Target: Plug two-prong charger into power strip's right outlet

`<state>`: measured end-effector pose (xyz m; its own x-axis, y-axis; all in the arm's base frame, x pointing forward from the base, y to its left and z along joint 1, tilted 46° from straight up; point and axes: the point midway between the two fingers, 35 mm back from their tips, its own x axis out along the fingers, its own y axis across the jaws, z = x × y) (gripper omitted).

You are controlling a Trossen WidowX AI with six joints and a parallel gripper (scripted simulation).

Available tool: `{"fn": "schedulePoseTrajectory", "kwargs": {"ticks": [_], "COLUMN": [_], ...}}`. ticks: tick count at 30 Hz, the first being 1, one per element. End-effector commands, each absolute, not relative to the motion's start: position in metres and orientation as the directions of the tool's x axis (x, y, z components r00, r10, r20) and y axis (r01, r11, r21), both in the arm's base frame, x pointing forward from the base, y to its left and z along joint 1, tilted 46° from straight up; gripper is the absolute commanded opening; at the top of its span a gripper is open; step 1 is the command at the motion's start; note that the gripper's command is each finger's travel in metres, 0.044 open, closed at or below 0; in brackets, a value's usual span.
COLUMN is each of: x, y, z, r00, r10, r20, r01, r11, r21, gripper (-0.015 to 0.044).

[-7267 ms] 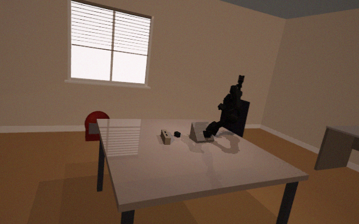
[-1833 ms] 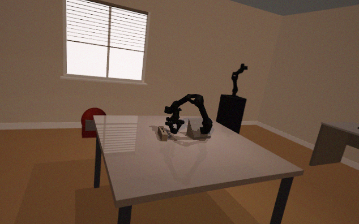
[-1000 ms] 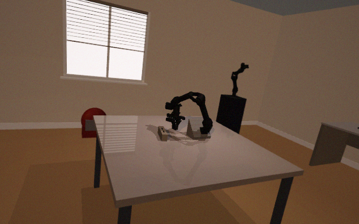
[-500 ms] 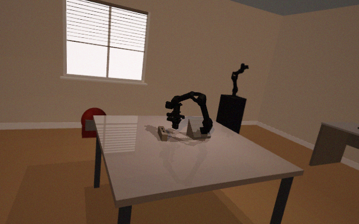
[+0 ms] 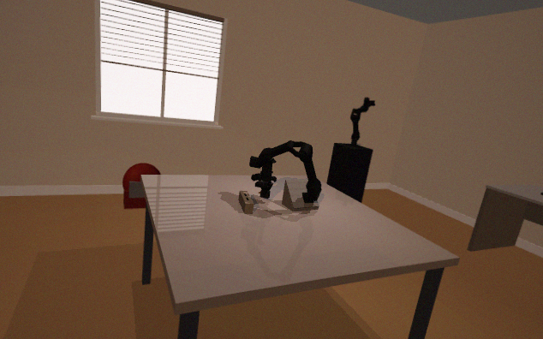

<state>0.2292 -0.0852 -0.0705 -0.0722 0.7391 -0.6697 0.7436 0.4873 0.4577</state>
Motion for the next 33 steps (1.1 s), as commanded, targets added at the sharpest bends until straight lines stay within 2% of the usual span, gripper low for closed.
{"fn": "schedulePoseTrajectory", "kwargs": {"ticks": [1, 26, 33], "x": [0.232, 0.236, 0.241], "y": [-0.081, -0.046, -0.046], "z": [-0.068, -0.065, -0.065], "r00": [-0.067, -0.085, -0.085], "r10": [0.734, 0.72, 0.72], "r20": [-0.676, -0.689, -0.689], "r01": [0.691, 0.277, 0.271], "r11": [0.523, 0.681, 0.682], "r21": [0.499, 0.678, 0.679], "gripper": [0.0, 0.0, 0.0]}}
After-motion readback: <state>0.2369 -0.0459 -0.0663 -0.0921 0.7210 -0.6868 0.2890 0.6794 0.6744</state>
